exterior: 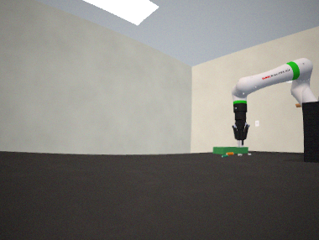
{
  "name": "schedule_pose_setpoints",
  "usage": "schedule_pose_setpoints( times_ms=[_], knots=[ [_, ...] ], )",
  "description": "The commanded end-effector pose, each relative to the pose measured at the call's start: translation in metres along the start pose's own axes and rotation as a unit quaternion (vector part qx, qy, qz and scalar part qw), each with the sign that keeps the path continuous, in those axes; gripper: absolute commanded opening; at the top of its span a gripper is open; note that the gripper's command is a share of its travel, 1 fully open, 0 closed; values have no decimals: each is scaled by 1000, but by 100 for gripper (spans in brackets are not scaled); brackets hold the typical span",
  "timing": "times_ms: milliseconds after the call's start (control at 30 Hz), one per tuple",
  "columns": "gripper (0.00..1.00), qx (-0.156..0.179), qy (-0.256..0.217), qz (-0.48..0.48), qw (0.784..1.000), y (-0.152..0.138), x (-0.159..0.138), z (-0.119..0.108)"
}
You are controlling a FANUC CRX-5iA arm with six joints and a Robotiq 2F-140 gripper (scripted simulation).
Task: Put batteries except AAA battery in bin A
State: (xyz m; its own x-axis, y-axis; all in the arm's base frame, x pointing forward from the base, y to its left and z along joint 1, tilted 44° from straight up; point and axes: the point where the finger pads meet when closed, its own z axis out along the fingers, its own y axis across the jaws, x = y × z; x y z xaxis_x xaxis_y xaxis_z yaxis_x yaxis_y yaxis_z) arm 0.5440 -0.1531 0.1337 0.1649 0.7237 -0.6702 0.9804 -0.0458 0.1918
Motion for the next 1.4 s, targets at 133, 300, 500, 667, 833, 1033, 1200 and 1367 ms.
schedule_pose_setpoints(
  times_ms=[133, 300, 500, 667, 833, 1033, 1200, 1367],
  knots=[
    [17, 0, 0, 0, 1000, 0, 0, 0],
    [17, 0, 0, 0, 1000, 0, 0, 0],
    [17, 0, 0, 0, 1000, 0, 0, 0],
    [17, 0, 0, 0, 1000, 0, 0, -6],
    [17, 0, 0, 0, 1000, 0, 0, -12],
    [17, 0, 0, 0, 1000, 0, 0, -18],
    [17, 0, 0, 0, 1000, 0, 0, -24],
    [17, 0, 0, 0, 1000, 0, 0, -35]
  ],
)
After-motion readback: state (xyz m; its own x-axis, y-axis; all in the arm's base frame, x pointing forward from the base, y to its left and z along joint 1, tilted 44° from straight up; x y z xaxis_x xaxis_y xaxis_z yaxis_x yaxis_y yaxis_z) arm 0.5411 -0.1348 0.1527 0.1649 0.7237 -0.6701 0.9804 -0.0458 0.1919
